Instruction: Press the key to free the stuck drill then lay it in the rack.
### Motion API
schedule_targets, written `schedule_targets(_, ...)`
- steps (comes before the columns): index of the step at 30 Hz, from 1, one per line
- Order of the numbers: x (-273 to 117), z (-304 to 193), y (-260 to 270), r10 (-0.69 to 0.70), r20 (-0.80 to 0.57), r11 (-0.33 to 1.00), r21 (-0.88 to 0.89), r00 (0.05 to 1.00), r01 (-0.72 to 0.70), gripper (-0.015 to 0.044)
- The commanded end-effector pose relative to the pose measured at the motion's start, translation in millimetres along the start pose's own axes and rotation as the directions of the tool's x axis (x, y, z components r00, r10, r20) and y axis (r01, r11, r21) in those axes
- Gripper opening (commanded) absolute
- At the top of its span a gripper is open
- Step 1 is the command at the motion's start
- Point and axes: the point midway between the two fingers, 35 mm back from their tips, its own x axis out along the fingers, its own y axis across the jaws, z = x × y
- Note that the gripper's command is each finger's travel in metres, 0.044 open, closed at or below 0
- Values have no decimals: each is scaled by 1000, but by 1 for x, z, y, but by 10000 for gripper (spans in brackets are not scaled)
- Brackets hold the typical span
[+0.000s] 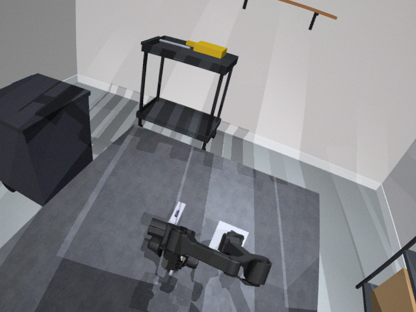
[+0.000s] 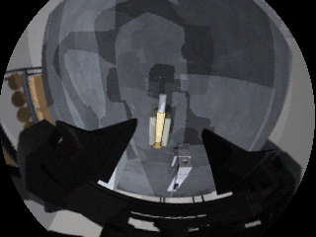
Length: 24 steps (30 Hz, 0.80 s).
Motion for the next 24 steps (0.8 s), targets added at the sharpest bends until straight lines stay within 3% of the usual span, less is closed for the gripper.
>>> schedule_targets(1,-3,-17,-17,-61,-35,997,55,998,62,440)
schedule_targets(7,-9,-59,-55,-182,-179,975,98,967,201,440)
schedule_targets(11,-27,-113,-95,-316,-357,915,132,879,382,440)
schedule_targets(18,-82,-209,-145,-474,-640,702,141,605,698,440)
schedule_targets(24,-143,-285,-156,-487,-821,422,78,298,903,440)
